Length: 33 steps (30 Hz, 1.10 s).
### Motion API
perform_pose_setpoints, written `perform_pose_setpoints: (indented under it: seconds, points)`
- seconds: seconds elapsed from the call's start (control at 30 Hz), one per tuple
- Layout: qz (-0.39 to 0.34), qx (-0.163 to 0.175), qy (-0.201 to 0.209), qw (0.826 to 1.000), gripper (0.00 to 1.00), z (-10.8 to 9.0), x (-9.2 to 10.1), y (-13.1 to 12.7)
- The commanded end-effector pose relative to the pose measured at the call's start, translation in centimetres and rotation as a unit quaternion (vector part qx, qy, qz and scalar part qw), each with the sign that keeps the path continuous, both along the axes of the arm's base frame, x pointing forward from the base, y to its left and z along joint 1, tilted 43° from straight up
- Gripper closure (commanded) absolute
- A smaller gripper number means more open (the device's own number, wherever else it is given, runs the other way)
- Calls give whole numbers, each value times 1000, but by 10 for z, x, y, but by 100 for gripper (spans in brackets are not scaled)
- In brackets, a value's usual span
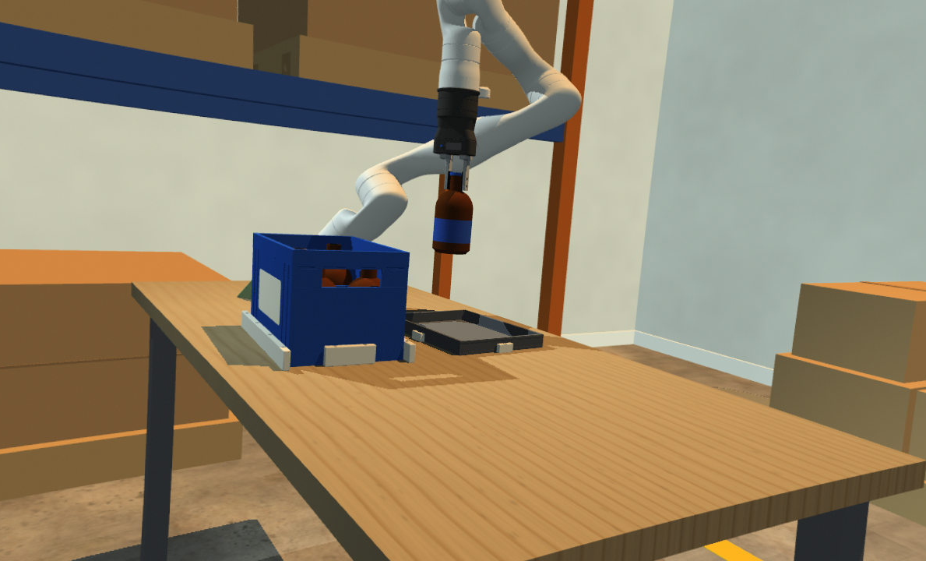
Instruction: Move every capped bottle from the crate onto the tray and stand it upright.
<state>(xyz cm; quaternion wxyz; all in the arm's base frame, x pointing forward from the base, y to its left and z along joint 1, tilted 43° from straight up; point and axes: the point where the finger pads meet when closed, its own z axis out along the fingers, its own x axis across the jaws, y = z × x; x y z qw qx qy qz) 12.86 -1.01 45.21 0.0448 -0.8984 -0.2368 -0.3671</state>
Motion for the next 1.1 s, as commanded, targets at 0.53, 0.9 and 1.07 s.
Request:
perform_pose_setpoints:
  seconds: [0.53,0.9,1.07]
  points:
    - [0,0,0,1000,100,-21,19,9]
    - [0,0,0,1000,100,-37,32,14]
    - [0,0,0,1000,100,-42,37,17]
